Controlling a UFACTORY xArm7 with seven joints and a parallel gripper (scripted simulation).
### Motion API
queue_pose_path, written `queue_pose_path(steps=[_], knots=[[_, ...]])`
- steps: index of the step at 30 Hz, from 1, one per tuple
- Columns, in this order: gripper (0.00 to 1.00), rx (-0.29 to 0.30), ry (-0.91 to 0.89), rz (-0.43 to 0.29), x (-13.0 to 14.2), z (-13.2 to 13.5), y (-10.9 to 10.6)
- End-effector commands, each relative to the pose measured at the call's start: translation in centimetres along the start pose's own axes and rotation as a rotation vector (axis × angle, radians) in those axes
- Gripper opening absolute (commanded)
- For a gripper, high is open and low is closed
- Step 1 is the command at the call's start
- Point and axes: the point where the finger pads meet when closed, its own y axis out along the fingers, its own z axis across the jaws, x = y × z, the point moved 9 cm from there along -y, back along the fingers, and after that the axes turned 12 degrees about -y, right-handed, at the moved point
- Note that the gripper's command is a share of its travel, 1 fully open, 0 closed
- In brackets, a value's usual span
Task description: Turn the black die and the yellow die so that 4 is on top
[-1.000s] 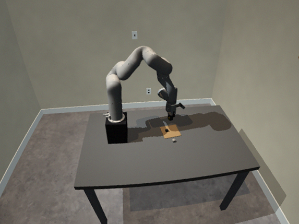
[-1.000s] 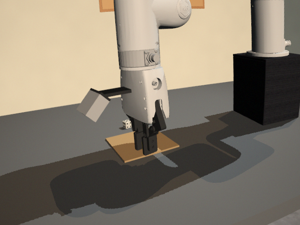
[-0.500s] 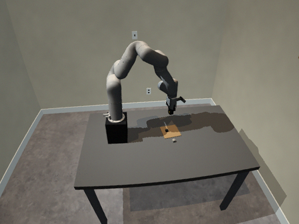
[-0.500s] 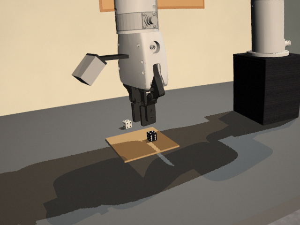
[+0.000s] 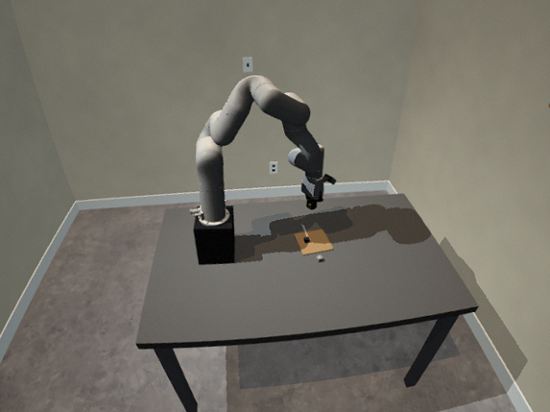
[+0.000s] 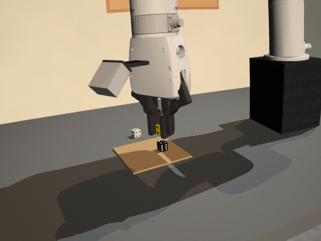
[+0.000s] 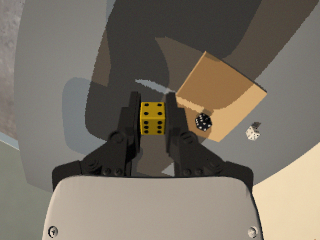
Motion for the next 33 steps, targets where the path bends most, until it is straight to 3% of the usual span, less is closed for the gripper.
queue_pose_path(steps=[1,5,14,27,30,33], knots=[[0.15,-0.004,-0.174,0.006,-0.4,-1.0,0.2],[0.15,-0.004,-0.309,0.008,-0.6,-1.8,0.4],[0.15,-0.001,-0.316,0.043,-0.3,-1.8,0.4],[0.15,0.016,-0.311,0.424,3.5,-1.3,1.1],[0.15,0.017,-0.310,0.437,3.6,-1.3,1.2],[0.15,0.023,-0.307,0.558,4.8,-1.2,1.7]])
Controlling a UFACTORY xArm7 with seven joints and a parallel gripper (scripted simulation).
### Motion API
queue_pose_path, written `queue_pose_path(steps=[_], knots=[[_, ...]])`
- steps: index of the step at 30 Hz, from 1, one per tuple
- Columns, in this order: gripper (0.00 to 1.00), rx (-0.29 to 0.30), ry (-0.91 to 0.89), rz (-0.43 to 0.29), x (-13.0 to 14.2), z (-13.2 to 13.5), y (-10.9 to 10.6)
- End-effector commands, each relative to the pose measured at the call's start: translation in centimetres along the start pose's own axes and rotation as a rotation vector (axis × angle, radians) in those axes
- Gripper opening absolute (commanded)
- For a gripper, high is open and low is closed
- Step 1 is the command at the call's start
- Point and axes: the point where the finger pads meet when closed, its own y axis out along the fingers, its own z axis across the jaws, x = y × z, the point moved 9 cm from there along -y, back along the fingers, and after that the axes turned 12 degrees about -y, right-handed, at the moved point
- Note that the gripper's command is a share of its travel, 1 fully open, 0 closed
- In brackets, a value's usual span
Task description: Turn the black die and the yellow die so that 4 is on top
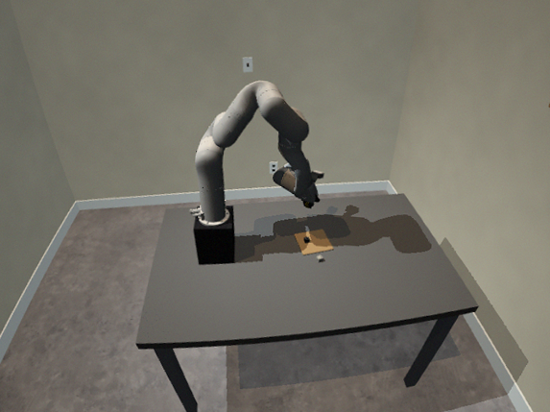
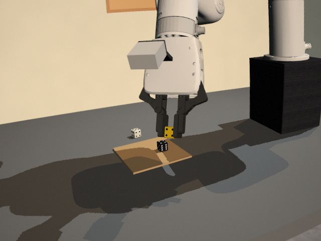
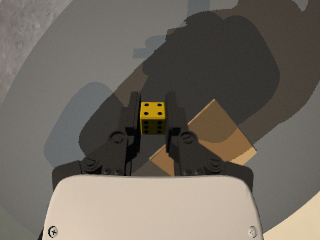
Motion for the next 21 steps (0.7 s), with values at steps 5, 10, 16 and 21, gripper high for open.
queue_pose_path(steps=[5,10,16,21], knots=[[0.15,0.070,-0.009,0.270,2.7,-0.6,0.4],[0.15,0.092,-0.010,0.379,3.8,-0.8,0.7],[0.15,0.121,-0.011,0.514,5.0,-1.0,1.2],[0.15,0.146,-0.012,0.637,6.1,-1.2,1.7]])
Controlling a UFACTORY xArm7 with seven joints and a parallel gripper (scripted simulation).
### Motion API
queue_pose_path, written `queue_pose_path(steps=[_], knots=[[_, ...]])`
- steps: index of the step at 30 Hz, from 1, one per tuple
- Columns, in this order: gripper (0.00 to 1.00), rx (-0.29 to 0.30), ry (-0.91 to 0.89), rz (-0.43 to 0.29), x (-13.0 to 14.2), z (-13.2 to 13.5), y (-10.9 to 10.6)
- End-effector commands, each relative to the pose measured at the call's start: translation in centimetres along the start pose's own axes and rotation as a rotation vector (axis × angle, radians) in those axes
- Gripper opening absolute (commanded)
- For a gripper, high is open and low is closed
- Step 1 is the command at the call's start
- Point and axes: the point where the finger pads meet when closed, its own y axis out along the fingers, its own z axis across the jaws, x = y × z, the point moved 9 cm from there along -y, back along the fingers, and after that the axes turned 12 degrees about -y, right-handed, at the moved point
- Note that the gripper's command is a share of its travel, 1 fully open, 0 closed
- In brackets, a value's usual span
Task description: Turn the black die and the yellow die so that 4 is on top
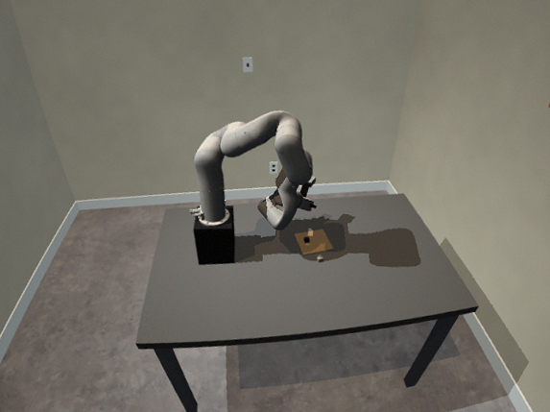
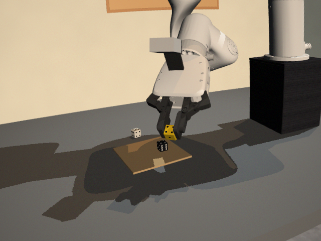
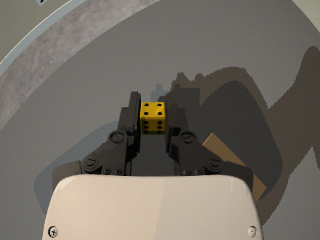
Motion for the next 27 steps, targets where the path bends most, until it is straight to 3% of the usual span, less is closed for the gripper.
queue_pose_path(steps=[1,14,27], knots=[[0.15,0.027,-0.008,0.142,1.3,-0.2,0.1],[0.15,0.032,-0.007,0.160,1.8,-0.3,0.3],[0.15,0.032,-0.007,0.160,4.4,-0.8,2.4]])
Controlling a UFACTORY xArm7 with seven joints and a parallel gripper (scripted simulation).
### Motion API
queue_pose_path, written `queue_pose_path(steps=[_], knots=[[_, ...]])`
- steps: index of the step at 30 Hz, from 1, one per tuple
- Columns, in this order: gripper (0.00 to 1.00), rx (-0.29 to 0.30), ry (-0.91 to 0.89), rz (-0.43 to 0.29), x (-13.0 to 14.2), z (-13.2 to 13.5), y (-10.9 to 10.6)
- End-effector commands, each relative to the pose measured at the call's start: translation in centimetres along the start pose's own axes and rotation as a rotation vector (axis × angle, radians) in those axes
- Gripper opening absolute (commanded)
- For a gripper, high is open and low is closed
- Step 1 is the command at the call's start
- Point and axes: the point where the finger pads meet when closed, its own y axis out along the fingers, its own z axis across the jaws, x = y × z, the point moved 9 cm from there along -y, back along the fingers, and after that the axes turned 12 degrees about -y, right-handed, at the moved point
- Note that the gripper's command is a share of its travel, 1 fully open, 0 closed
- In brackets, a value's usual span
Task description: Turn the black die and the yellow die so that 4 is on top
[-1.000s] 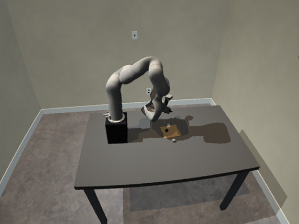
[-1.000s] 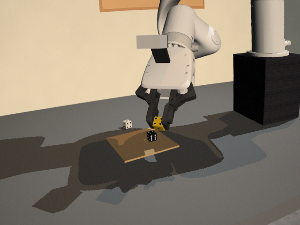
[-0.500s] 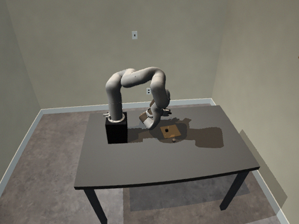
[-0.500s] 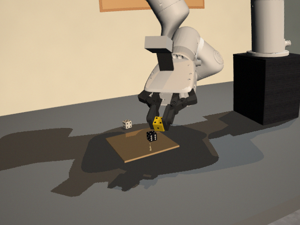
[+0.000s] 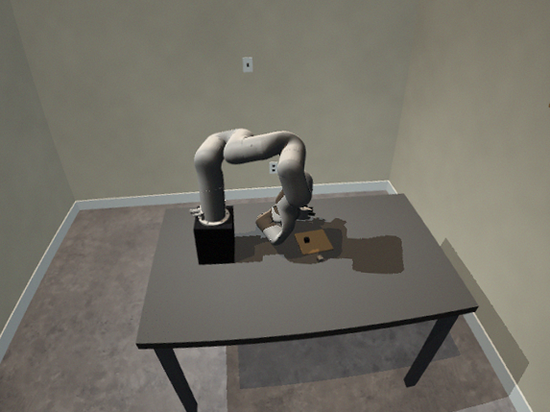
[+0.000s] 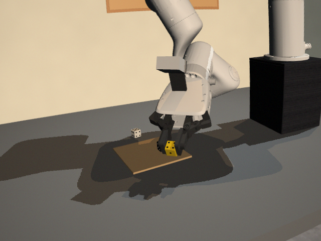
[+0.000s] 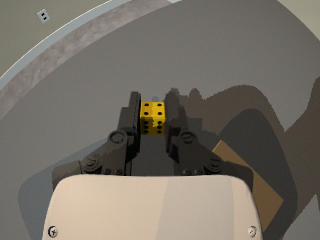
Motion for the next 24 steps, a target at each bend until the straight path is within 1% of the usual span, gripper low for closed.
queue_pose_path(steps=[1,6,11,24], knots=[[0.15,0.001,-0.002,0.004,0.8,-0.1,0.6],[0.15,0.001,-0.002,0.004,2.4,-0.4,1.4],[0.15,0.001,-0.002,0.004,3.4,-0.6,2.0],[0.15,0.001,-0.002,0.004,3.8,-0.7,2.2]])
